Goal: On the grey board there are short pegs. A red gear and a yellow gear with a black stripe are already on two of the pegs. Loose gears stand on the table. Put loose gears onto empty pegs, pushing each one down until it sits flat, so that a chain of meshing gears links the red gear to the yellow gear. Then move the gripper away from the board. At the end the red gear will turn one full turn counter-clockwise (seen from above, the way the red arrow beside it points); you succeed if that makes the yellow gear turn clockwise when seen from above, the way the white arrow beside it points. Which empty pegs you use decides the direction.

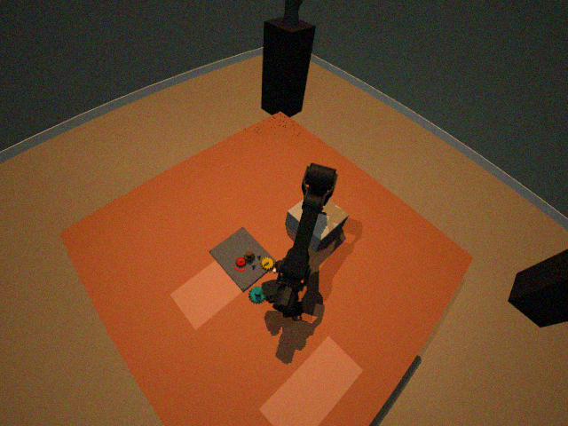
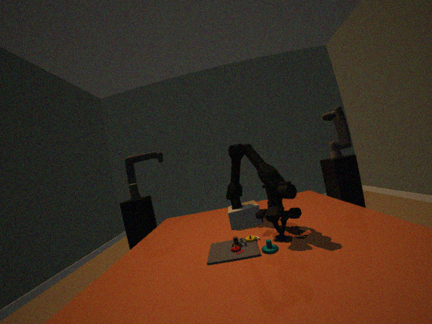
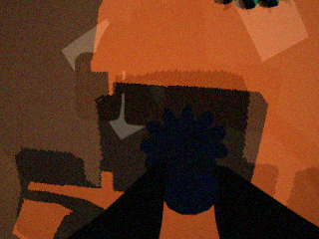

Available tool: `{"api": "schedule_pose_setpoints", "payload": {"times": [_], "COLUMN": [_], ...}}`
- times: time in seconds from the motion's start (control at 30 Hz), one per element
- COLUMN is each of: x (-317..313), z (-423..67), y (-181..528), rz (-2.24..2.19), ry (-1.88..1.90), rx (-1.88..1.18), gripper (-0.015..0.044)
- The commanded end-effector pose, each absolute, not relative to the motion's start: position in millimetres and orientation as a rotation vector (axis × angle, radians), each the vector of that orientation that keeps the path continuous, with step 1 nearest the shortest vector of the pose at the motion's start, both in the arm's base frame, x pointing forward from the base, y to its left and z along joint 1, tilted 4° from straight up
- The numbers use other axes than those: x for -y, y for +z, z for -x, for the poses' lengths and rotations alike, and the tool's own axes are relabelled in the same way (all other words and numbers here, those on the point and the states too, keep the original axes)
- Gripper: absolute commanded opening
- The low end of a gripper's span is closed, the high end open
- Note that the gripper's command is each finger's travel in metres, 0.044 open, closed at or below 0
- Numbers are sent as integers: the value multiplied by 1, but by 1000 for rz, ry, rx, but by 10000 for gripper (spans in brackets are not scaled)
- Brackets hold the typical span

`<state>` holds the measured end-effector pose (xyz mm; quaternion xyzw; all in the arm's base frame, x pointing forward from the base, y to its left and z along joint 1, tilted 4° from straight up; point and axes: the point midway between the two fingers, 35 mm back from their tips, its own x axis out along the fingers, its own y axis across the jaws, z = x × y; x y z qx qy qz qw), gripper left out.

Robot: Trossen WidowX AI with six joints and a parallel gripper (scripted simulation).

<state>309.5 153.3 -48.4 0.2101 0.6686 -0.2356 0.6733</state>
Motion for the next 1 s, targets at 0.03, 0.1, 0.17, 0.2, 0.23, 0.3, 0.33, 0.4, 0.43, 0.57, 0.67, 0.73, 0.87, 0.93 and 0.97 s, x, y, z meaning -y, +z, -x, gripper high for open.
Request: {"api": "schedule_pose_setpoints", "payload": {"times": [0.03, 0.1, 0.17, 0.2, 0.23, 0.3, 0.33, 0.4, 0.43, 0.57, 0.67, 0.73, 0.87, 0.93, 0.97], "x": [-160, -160, -161, -161, -161, -162, -162, -162, -163, -163, -163, -163, -163, -163, -163], "z": [-318, -319, -319, -319, -319, -319, -319, -319, -319, -319, -319, -318, -317, -316, -316], "y": [-37, -32, -26, -23, -20, -14, -10, -4, -1, 11, 21, 27, 40, 46, 50], "rz": [-478, -477, -476, -476, -475, -474, -474, -474, -474, -474, -475, -475, -475, -476, -476], "ry": [-478, -479, -479, -479, -479, -479, -479, -483, -485, -492, -498, -502, -510, -514, -516], "rx": [-1481, -1483, -1485, -1486, -1487, -1489, -1490, -1492, -1492, -1496, -1498, -1499, -1502, -1504, -1504], "gripper": [0, 0, 0, 0, 0, 0, 0, 0, 0, 0, 0, 0, 0, 0, 0]}}
